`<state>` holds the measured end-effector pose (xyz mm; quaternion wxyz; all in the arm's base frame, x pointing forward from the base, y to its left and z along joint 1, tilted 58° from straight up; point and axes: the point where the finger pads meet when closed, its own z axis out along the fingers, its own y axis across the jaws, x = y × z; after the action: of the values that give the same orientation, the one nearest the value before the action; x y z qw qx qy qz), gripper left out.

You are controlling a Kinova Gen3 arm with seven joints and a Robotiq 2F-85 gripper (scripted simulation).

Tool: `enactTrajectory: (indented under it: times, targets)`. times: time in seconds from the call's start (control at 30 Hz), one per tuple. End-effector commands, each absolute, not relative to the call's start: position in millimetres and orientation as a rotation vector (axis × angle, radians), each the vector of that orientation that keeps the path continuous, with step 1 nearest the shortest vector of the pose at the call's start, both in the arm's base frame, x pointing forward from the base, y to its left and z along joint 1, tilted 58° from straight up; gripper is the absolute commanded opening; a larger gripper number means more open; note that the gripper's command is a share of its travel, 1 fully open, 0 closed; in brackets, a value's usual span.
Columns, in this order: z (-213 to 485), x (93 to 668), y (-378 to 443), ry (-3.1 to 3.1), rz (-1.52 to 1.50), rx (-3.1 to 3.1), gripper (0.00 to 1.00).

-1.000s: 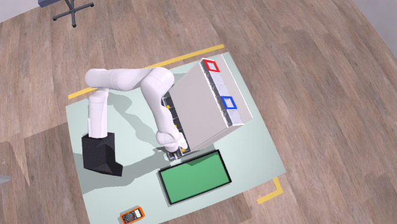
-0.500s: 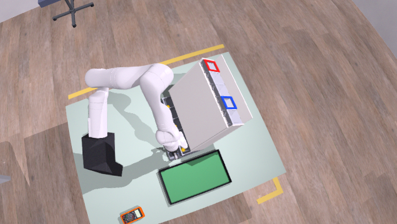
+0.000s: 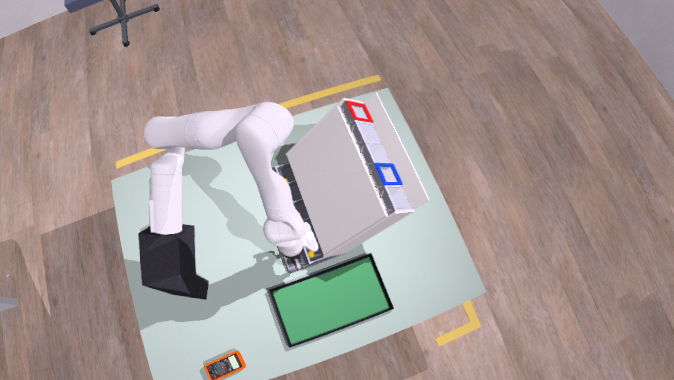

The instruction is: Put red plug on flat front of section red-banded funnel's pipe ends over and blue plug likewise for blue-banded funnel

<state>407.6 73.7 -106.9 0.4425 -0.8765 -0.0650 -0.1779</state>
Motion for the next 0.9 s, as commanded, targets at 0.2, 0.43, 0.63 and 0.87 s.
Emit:
enactTrajectory:
  times: [0.2, 0.43, 0.63, 0.87]
  targets:
    - [-96.7, 402.9, 56.9, -0.160, -0.442, -2.176, 0.65]
    - [-96.7, 402.9, 56.9, -0.160, -0.442, -2.176, 0.65]
    - [-85.4, 398.4, 40.0, -0.160, -0.442, -2.175, 0.65]
    - [-85.4, 398.4, 40.0, -0.160, -0.442, -2.175, 0.65]
